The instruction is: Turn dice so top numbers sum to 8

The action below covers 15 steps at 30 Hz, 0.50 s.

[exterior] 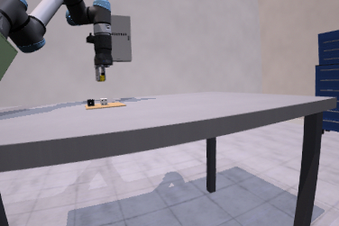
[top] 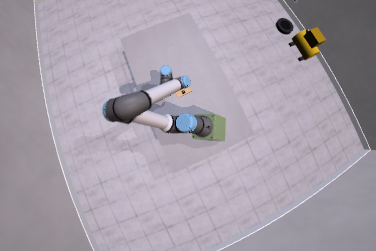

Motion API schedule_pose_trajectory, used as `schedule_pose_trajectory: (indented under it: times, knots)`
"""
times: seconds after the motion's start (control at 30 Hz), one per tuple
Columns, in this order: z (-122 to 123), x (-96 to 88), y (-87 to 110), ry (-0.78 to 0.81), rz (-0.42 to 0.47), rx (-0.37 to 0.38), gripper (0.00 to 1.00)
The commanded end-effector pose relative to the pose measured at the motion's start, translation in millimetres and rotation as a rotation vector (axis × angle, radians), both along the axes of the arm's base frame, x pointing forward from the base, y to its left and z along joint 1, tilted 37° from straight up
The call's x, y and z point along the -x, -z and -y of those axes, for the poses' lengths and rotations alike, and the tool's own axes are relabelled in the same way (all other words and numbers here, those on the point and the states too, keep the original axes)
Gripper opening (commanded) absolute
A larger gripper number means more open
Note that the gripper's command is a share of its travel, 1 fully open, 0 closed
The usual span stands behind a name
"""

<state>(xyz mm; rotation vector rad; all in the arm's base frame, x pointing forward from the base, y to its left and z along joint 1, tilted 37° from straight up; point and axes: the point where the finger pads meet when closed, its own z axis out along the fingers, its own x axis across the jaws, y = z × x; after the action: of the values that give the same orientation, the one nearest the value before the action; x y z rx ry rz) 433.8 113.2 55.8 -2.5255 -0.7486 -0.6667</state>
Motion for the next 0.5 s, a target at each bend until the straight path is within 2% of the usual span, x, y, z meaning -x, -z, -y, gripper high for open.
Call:
schedule_pose_trajectory:
  times: [0.0, 0.47]
  knots:
    - [1.1, 0.6, -1.6, 0.000, 0.000, 0.000, 0.49]
    - [1.0, 0.7, -1.6, -0.006, 0.004, 0.002, 0.49]
